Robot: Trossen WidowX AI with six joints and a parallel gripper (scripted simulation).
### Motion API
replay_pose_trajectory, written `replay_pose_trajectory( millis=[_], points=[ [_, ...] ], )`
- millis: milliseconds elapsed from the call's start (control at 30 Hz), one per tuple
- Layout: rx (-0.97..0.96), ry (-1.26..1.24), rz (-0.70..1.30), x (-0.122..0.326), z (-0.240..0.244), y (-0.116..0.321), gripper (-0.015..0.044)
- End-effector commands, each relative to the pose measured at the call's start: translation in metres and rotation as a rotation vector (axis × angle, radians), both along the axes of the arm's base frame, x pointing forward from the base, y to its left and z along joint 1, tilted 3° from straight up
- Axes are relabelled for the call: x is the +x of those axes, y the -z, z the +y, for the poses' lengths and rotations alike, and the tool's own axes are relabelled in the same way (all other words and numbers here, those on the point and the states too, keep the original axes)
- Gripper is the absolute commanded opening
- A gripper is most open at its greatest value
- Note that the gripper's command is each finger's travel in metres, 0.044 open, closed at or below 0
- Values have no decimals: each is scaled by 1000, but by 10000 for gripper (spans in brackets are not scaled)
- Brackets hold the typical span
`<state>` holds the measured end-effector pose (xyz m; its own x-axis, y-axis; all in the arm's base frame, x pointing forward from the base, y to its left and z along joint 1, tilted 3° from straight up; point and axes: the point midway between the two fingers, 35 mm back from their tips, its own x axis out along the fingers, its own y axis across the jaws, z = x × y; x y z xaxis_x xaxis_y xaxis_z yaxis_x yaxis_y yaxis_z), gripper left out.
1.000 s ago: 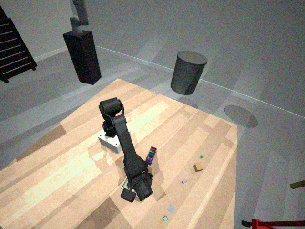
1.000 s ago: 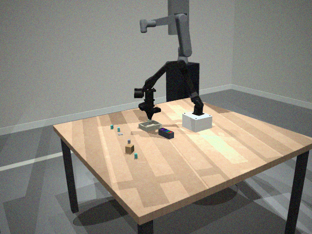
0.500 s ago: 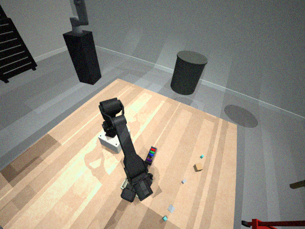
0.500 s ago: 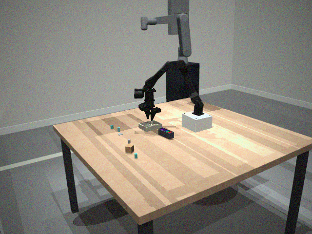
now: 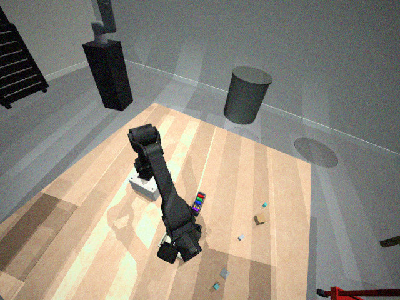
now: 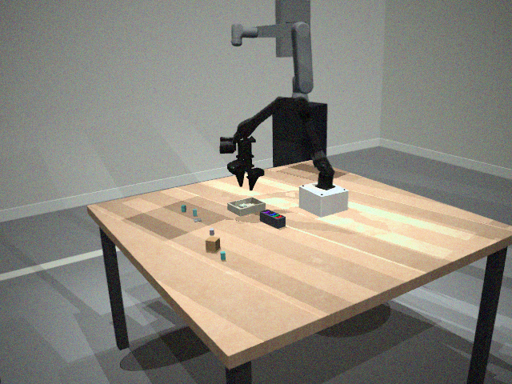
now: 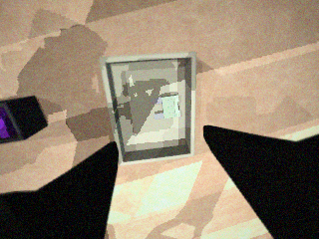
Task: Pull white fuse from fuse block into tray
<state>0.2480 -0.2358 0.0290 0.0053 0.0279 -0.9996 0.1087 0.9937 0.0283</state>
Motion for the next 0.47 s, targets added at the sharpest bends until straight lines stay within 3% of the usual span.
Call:
replay_pose_trajectory(
  millis=[0,433],
  points=[
    [-1,-4,1,-1,0,-1,330],
    [0,0,0,0,0,0,330]
  ],
)
